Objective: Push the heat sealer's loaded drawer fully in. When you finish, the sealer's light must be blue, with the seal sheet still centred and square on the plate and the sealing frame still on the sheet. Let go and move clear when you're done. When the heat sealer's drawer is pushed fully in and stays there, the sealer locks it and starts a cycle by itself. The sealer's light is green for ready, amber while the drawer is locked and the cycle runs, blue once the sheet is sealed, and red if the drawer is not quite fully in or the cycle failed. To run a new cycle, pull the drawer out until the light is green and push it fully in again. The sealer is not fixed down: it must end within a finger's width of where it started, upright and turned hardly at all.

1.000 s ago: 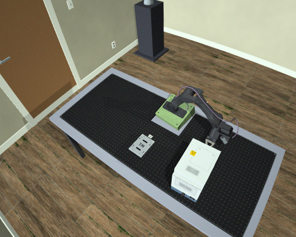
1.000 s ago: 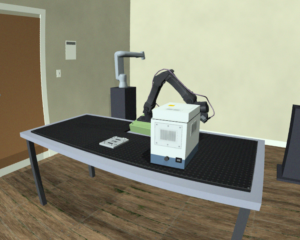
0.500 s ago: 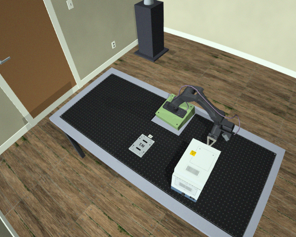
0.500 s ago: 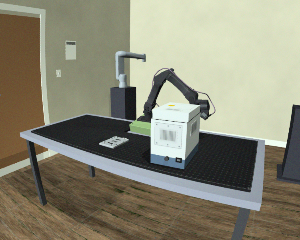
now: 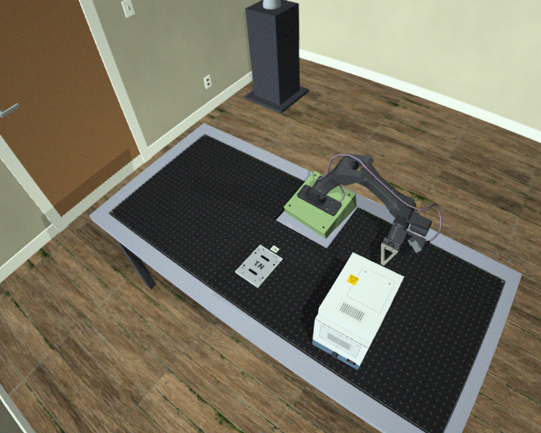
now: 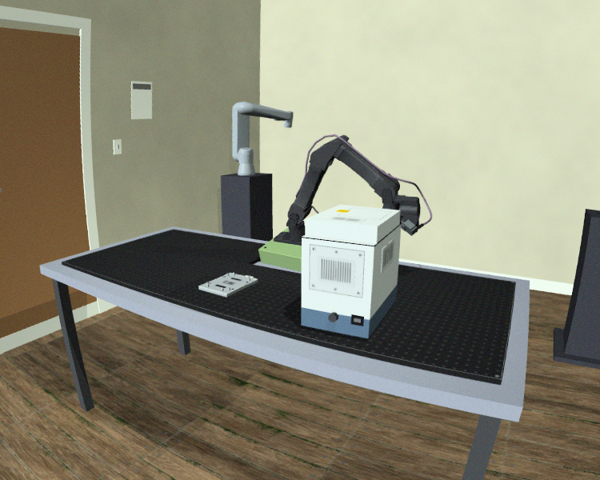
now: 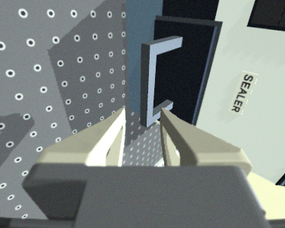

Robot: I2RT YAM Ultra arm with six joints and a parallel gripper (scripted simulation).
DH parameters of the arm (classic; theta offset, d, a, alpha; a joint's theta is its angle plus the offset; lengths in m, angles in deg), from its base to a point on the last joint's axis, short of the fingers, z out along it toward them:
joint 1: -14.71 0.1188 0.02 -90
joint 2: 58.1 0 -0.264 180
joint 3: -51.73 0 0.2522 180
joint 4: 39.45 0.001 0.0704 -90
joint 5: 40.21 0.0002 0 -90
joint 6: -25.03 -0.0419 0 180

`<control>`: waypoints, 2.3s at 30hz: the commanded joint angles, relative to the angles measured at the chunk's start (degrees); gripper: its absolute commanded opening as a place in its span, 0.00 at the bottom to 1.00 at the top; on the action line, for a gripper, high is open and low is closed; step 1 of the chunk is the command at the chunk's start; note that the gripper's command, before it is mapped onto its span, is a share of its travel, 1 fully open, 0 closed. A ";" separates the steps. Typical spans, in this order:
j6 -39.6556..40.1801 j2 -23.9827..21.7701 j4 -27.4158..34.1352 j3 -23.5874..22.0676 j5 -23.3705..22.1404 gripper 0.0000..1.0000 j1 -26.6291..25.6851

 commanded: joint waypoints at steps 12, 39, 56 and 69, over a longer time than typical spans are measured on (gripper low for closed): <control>-8.38 1.00 10.44 5.29 0.75 0.30 3.76; -10.21 1.06 12.66 6.42 0.49 0.30 4.21; -10.21 1.06 12.66 6.42 0.49 0.30 4.22; -10.21 1.06 12.66 6.42 0.49 0.30 4.22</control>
